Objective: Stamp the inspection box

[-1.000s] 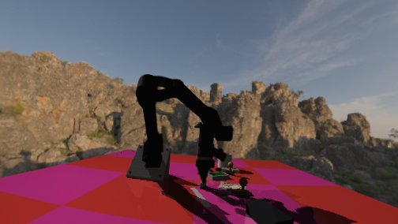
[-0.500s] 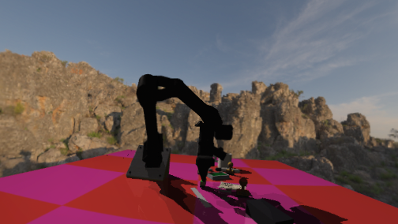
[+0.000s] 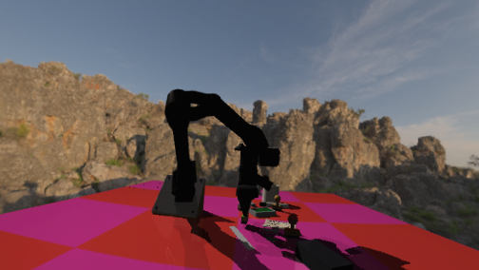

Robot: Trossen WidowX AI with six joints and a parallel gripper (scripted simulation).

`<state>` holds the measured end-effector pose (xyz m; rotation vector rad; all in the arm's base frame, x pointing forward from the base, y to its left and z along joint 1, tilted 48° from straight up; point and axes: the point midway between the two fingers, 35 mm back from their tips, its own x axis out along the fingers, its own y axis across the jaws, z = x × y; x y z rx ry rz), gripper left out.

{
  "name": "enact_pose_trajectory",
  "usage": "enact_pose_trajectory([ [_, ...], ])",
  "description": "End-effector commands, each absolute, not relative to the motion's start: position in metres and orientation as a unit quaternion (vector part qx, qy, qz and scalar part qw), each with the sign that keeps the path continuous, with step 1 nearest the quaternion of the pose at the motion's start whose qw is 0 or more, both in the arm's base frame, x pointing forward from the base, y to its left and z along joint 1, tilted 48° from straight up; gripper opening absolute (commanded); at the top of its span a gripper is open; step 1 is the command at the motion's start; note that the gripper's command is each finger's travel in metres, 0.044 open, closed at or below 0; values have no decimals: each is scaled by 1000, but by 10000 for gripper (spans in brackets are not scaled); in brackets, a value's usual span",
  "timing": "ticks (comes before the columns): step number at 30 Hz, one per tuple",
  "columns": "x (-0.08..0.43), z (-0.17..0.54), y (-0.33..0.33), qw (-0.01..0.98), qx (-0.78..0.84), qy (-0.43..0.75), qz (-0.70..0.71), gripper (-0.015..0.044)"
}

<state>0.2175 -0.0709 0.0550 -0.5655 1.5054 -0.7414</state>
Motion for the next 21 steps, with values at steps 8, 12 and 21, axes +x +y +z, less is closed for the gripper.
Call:
enact_pose_trajectory([
  [8,219,58,-65,635,-246,657,-323,0],
  [12,219,59,-64,635,-247,657,-323,0],
  [21,220,62,-60,635,-247,656,-324,0],
])
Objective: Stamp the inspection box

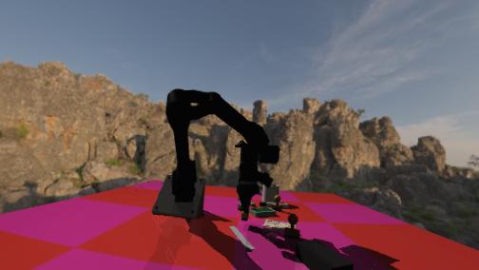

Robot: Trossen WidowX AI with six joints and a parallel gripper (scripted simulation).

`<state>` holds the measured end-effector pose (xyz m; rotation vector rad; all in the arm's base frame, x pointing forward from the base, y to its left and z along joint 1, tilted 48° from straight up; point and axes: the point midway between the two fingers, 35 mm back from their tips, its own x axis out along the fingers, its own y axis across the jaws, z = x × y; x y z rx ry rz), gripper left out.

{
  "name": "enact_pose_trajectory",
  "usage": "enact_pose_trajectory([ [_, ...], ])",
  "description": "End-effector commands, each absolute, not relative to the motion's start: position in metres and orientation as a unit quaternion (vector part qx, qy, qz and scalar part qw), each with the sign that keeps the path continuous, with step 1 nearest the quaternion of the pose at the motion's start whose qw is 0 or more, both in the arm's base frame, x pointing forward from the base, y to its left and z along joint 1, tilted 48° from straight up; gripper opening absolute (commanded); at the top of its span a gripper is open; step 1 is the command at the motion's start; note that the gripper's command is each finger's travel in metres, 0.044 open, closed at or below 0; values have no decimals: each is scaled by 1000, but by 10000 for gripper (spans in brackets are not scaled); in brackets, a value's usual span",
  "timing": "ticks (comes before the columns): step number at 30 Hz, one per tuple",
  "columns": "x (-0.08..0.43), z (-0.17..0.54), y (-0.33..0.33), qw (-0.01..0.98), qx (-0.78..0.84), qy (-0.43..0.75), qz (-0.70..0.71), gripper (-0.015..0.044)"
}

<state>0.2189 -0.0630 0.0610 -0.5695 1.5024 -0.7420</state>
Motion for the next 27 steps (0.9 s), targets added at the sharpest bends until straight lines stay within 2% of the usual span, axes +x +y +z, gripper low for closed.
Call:
enact_pose_trajectory([
  [1,220,62,-60,635,-247,656,-324,0],
  [27,221,70,-50,635,-250,654,-325,0],
])
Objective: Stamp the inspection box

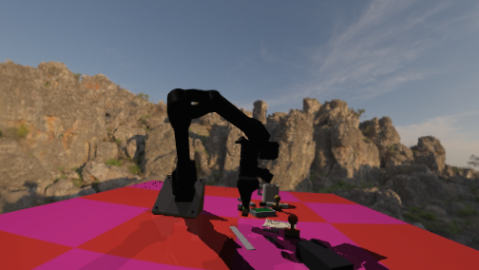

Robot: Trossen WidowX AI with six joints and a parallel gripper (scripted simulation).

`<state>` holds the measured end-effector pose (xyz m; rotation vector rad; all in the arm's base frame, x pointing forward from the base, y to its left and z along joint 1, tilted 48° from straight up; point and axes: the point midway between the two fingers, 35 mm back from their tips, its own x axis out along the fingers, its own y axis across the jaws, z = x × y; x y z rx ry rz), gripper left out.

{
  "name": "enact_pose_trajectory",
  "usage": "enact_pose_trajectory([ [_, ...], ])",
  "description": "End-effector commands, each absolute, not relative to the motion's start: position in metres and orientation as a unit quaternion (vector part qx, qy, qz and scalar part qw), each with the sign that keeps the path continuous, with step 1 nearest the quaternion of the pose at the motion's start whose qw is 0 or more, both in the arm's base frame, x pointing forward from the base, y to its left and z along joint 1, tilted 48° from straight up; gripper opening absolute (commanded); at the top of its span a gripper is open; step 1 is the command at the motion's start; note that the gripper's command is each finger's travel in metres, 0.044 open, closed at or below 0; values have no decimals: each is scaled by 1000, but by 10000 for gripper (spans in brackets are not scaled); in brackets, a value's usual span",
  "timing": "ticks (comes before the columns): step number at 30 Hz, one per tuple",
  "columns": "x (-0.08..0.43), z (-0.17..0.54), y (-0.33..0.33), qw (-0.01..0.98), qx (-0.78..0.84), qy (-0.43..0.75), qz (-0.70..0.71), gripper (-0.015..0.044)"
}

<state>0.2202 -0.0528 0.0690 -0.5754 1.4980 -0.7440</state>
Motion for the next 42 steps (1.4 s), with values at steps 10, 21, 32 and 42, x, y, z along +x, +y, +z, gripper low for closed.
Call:
enact_pose_trajectory([
  [10,221,73,-46,636,-251,654,-325,0],
  [21,221,77,-42,636,-252,653,-326,0],
  [32,221,80,-38,636,-254,652,-327,0],
  [42,221,84,-34,636,-255,651,-327,0],
])
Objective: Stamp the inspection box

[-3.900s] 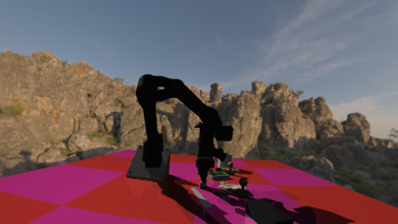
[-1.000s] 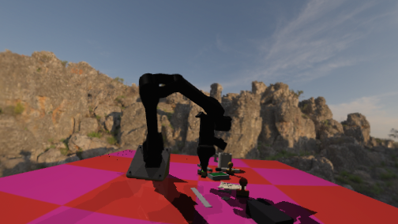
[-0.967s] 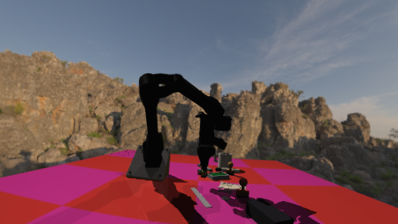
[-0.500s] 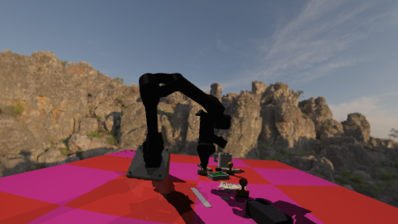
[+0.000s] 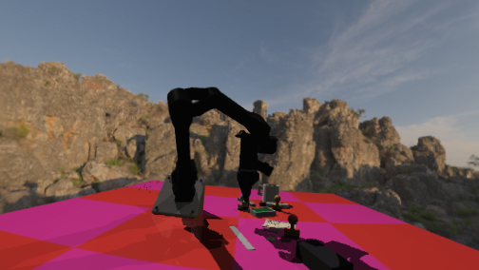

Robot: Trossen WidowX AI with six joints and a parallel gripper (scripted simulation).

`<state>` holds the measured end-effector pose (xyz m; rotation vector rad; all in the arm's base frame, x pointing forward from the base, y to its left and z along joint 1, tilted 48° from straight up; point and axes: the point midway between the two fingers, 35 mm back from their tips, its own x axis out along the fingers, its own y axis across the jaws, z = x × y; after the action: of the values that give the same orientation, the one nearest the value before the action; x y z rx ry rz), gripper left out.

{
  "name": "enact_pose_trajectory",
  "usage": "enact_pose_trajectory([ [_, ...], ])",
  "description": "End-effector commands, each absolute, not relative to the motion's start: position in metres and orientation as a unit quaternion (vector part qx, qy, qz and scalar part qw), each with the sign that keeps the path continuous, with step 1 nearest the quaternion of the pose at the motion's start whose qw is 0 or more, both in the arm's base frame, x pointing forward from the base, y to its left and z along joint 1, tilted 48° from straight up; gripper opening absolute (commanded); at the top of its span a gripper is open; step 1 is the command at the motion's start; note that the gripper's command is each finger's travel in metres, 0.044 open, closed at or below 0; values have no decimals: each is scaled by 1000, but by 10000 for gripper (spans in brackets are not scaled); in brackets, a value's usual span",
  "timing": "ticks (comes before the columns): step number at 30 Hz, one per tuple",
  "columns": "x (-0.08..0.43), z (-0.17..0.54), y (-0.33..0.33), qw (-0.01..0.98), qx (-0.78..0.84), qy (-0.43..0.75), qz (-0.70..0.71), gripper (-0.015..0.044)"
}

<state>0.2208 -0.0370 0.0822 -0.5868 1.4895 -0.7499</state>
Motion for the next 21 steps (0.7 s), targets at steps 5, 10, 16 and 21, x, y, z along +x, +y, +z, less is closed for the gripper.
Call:
enact_pose_trajectory([
  [5,221,85,-32,636,-256,650,-328,0],
  [10,221,87,-31,636,-257,650,-328,0],
  [16,221,89,-28,636,-257,649,-329,0],
  [21,221,90,-27,636,-258,649,-329,0],
])
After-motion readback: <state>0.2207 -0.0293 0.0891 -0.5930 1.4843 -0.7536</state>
